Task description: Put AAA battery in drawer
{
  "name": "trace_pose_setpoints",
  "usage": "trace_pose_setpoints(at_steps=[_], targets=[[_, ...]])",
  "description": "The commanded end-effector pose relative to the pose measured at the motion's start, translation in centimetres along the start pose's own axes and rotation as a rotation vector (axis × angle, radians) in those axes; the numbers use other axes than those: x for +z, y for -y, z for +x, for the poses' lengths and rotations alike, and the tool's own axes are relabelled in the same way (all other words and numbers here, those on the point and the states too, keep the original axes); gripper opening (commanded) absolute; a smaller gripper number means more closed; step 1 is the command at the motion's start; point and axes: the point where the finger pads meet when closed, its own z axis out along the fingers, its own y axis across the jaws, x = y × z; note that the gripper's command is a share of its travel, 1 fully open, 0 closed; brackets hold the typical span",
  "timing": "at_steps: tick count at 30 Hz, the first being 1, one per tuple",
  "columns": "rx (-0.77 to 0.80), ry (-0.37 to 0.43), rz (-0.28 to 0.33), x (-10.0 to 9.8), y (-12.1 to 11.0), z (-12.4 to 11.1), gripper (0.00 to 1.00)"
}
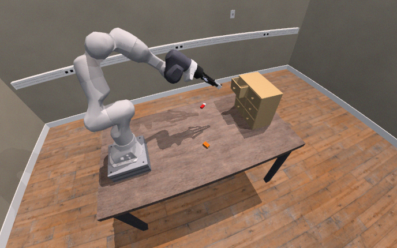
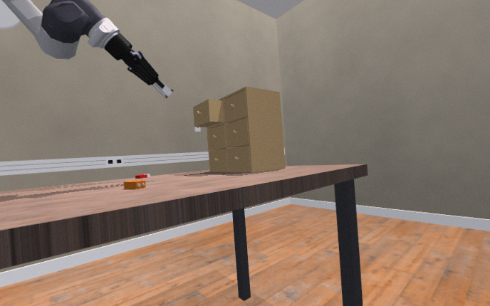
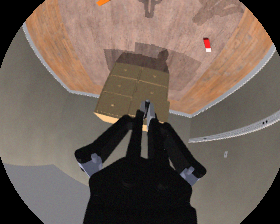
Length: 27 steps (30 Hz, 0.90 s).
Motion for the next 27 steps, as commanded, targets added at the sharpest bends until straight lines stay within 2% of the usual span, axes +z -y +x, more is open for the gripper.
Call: trace_pose_setpoints(at_steps=[1, 27], targets=[[0.023, 0.090, -0.010, -0.36, -0.18, -1.50, 0.13], [0.023, 0.223, -0.004, -0.46, -0.09, -1.22, 0.13]])
